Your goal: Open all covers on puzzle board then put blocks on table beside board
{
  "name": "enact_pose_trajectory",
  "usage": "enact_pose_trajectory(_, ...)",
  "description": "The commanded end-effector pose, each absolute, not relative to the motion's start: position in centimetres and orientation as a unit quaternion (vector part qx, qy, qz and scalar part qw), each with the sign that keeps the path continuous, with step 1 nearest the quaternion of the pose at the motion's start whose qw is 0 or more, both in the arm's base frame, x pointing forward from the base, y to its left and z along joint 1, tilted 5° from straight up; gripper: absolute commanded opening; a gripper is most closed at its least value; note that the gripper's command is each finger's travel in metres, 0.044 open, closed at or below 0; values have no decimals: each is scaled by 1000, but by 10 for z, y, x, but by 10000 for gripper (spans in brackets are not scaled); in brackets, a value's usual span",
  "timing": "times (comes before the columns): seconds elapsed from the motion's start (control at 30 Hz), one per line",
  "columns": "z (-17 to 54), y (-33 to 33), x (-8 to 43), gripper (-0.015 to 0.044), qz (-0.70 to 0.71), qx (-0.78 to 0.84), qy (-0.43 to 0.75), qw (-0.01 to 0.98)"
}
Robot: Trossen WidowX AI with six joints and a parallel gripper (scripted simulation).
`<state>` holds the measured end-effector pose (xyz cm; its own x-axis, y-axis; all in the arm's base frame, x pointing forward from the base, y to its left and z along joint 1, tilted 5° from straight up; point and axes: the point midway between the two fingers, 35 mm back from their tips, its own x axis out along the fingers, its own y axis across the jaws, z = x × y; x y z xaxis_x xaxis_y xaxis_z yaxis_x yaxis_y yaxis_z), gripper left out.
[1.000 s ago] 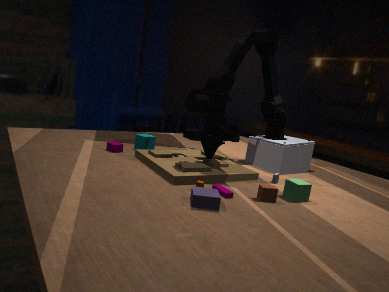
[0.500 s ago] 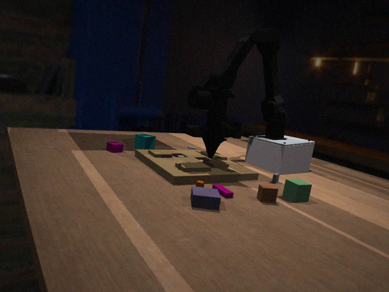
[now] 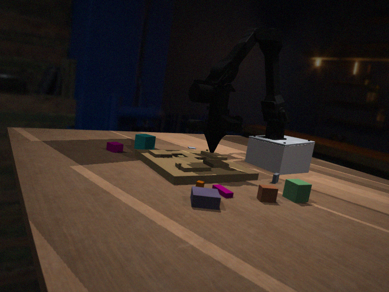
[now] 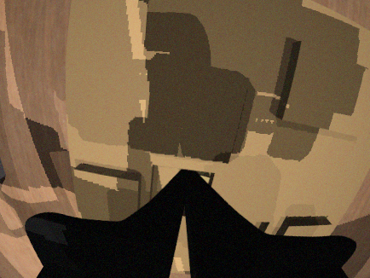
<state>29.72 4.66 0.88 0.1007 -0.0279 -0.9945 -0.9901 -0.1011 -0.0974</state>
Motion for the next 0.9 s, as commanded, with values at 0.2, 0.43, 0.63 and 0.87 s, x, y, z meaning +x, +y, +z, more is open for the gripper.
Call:
enact_pose_trajectory(0.2, 23, 50, 297, 0, 489, -557, 455, 494)
enact_pose_trajectory(0.43, 24, 45, 291, 0, 454, -517, 494, 532)
enact_pose_trajectory(0.63, 28, 33, 273, 0, 278, -326, 610, 666)
enact_pose_trajectory(0.87, 30, 21, 252, 0, 41, -66, 670, 739)
